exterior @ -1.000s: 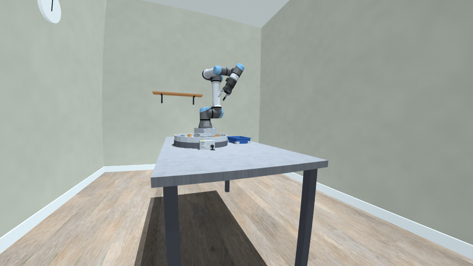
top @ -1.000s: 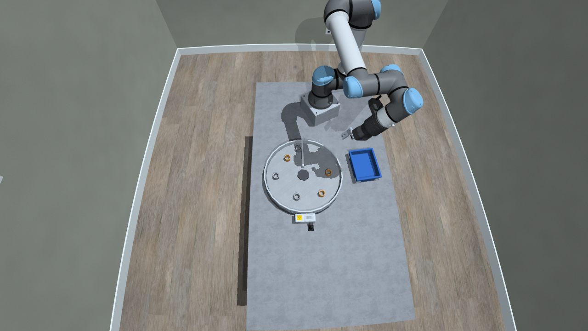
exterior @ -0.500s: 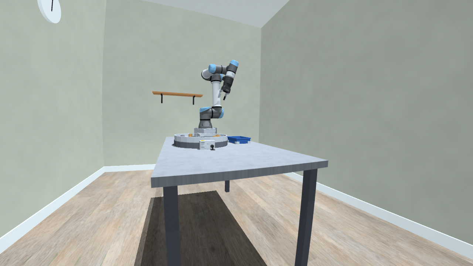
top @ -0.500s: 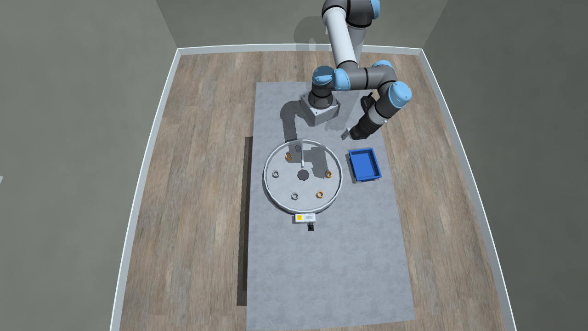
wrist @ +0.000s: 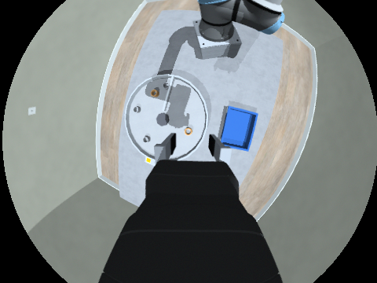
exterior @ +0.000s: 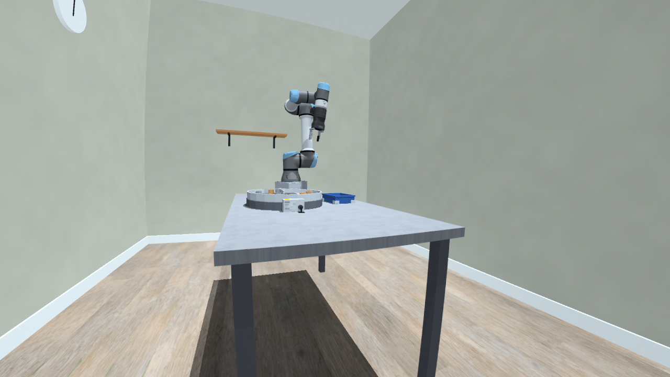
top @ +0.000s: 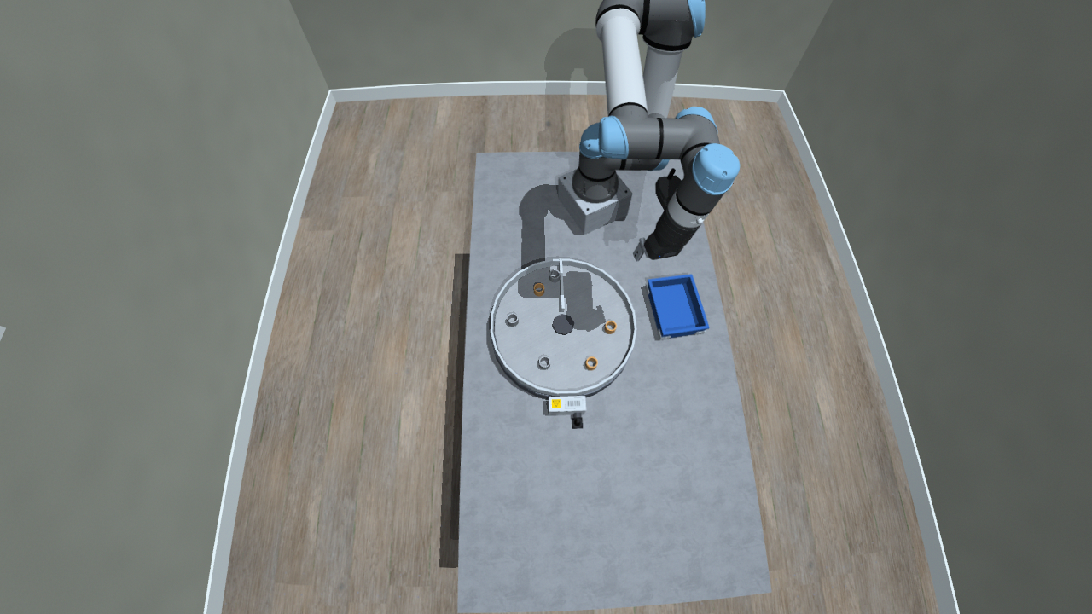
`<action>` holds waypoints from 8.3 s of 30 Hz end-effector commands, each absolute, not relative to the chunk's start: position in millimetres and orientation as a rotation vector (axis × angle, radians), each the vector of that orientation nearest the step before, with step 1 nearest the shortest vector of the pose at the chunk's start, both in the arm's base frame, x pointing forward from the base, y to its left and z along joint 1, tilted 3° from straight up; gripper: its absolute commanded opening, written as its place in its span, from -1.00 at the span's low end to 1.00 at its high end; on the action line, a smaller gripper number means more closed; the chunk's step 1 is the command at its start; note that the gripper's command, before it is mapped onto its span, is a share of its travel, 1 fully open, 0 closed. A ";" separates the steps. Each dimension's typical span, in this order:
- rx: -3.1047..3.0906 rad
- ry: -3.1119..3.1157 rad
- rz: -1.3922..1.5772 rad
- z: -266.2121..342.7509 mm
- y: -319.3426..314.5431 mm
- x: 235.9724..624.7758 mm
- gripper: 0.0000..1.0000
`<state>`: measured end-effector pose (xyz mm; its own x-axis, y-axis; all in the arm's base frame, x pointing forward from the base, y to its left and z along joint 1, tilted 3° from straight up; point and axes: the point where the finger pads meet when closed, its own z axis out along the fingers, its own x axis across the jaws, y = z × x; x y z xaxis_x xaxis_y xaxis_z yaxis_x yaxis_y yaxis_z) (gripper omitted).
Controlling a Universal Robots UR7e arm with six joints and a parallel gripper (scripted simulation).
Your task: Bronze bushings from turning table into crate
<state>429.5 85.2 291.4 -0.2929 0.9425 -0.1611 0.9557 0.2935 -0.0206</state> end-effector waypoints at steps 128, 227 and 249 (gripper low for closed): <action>1.840 2.496 -0.030 92.6 -171.4 293.3 1.00; 1.840 2.496 -0.030 92.6 -171.4 293.3 1.00; 1.840 2.496 -0.030 92.6 -171.4 293.3 1.00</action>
<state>293.0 -171.1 92.2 -0.2953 0.9545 -0.0429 0.9552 0.2958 0.0076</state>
